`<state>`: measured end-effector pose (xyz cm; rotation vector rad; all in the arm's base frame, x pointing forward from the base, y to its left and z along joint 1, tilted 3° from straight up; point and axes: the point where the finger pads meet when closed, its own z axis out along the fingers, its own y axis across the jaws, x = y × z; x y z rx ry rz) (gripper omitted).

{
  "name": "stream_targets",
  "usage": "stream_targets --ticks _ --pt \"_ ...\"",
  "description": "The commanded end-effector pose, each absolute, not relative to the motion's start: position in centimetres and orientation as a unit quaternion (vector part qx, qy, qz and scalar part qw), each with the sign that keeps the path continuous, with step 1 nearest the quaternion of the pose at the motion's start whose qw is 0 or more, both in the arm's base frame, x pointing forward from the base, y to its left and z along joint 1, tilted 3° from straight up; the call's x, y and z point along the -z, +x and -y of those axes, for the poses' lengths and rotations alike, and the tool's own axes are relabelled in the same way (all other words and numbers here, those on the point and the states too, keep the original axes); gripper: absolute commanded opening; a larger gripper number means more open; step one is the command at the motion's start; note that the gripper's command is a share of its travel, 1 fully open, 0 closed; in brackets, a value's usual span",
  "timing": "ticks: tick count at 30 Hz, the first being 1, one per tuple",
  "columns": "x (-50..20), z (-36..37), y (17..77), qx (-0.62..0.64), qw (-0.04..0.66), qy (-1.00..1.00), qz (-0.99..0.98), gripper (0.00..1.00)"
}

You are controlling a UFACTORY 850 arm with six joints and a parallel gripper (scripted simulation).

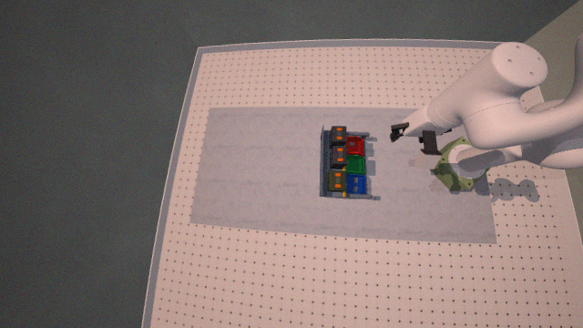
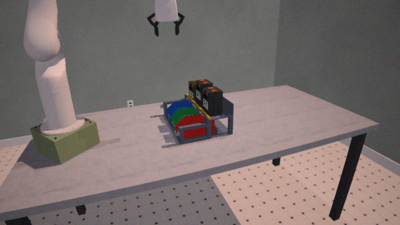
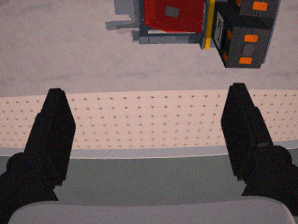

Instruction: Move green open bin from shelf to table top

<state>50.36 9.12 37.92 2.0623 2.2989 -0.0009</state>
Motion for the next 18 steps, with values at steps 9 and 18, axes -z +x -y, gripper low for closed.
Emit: stream_targets --ticks 9,18 --pt "-33.0 -9.0 50.6 0.0 0.027 0.668 -0.744 1.0" --pt "-32.1 -8.9 50.6 -0.001 0.027 0.668 -0.744 1.0"
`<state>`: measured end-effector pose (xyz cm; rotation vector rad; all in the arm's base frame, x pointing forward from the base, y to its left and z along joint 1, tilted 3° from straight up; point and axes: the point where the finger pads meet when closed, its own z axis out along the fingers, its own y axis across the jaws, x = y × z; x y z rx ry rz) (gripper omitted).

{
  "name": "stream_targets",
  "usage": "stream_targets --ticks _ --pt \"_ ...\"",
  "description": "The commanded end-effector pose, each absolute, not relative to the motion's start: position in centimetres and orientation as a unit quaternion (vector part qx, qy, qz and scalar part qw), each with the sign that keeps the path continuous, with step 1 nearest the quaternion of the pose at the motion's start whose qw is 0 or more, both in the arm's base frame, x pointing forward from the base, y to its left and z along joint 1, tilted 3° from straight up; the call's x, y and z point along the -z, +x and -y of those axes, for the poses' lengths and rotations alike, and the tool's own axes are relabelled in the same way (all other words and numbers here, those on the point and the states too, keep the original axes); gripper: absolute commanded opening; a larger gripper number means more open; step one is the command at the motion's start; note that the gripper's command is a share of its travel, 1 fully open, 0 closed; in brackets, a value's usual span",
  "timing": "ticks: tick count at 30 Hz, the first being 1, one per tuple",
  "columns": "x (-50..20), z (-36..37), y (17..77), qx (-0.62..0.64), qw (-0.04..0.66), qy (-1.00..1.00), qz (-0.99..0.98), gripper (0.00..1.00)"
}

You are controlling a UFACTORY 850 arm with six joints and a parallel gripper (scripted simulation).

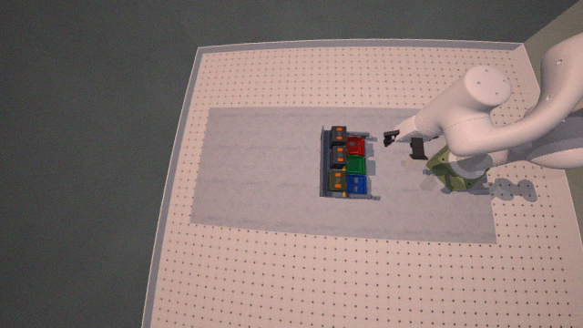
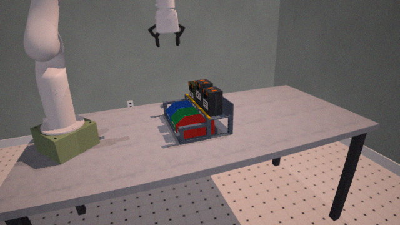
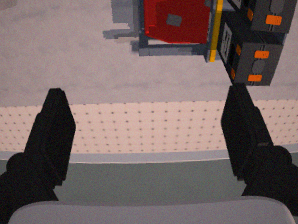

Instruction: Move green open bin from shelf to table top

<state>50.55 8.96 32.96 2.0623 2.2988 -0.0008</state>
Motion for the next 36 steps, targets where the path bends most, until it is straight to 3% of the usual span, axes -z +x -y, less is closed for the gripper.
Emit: stream_targets --ticks 1,36 --pt "-31.1 -8.9 50.7 0.0 0.027 0.668 -0.744 1.0" --pt "-20.1 -8.5 51.1 0.0 0.027 0.668 -0.744 1.0"
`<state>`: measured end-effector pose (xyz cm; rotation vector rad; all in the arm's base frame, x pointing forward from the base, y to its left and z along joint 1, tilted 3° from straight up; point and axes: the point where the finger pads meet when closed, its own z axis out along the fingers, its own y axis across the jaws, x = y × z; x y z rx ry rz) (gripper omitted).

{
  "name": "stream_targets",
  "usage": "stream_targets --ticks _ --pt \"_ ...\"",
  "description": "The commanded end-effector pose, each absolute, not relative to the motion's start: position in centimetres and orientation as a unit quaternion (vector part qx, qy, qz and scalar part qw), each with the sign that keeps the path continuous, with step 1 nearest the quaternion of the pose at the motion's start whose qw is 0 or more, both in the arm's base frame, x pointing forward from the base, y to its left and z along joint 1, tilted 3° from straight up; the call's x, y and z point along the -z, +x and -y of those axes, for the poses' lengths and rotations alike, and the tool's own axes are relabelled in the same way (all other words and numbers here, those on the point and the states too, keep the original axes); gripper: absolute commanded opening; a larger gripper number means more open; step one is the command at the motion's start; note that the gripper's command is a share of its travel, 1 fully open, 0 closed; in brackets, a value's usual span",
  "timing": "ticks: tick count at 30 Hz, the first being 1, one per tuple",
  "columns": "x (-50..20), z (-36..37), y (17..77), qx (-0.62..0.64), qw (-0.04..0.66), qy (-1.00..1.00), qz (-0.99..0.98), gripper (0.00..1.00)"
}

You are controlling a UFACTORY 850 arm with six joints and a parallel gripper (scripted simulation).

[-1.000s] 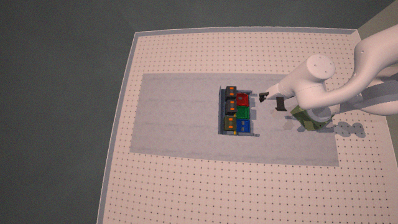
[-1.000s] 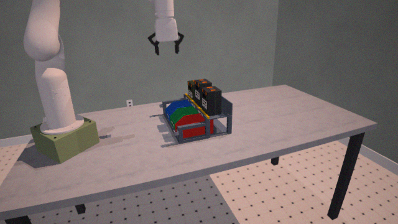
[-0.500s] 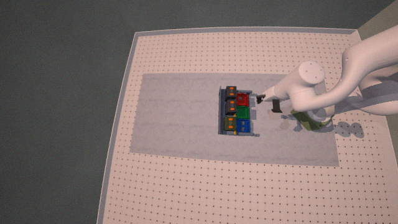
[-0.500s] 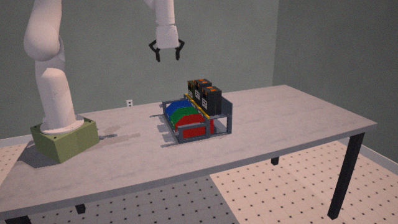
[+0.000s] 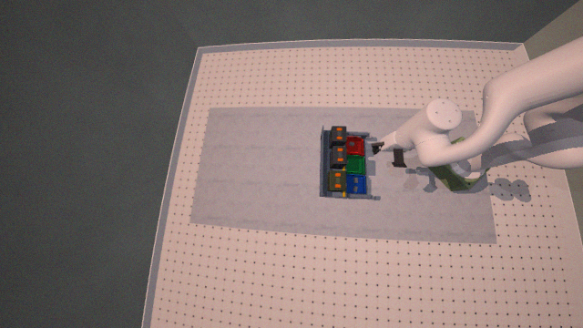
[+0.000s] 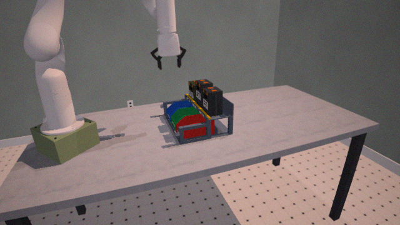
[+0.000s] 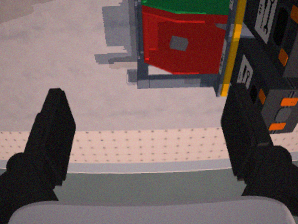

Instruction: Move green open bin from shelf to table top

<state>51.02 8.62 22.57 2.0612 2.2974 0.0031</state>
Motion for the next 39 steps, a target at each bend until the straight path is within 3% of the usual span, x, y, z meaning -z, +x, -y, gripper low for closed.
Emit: stream_targets --ticks 1,14,19,39 --pt "-19.1 -8.5 51.1 0.0 0.027 0.668 -0.744 1.0" --pt "-18.1 -8.5 51.2 0.0 0.027 0.668 -0.744 1.0" --pt "-12.7 -8.3 51.3 0.0 0.027 0.668 -0.744 1.0" --pt "-9.5 -8.2 51.4 0.0 0.027 0.668 -0.744 1.0"
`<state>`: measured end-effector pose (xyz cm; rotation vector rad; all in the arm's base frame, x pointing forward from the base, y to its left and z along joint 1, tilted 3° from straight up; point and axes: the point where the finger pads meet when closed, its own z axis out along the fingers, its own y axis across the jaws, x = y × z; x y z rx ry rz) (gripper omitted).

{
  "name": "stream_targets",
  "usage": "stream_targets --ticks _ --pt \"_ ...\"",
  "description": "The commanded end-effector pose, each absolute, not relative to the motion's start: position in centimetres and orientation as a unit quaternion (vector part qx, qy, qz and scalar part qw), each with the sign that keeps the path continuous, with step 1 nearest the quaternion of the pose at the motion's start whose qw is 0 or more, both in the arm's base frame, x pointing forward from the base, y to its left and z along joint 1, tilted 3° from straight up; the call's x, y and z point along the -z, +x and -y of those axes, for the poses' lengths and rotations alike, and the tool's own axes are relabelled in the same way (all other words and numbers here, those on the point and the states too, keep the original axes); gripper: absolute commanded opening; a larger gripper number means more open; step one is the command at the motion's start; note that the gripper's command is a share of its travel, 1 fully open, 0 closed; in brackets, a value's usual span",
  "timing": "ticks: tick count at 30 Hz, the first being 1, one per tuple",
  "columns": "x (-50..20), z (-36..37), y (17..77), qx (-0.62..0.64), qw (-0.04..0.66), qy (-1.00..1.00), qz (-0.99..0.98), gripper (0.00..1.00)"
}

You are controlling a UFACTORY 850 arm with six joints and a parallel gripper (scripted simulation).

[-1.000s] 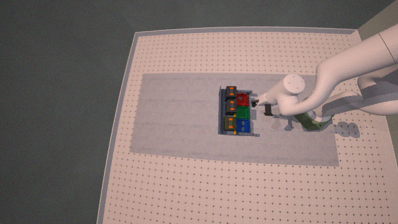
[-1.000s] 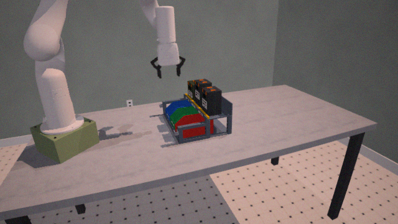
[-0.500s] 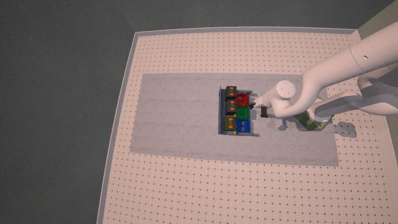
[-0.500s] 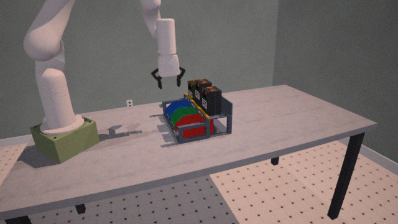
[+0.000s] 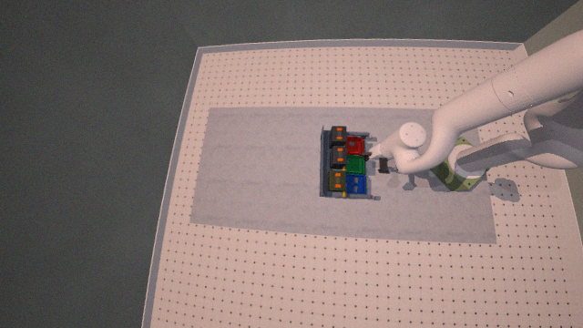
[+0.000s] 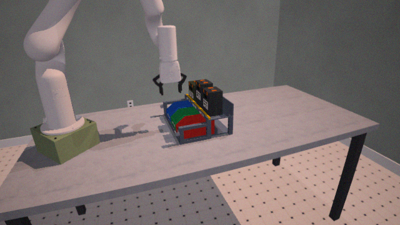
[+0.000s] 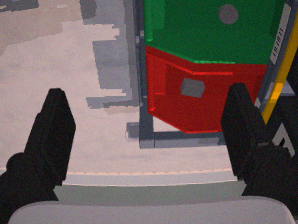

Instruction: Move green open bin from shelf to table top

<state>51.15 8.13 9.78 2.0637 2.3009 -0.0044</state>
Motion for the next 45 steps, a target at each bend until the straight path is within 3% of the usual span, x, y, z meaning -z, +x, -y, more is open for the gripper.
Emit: stream_targets --ticks 1,45 --pt "-9.5 -8.2 51.4 0.0 0.027 0.668 -0.744 1.0" --pt "-11.1 -8.2 51.4 0.0 0.027 0.668 -0.744 1.0"
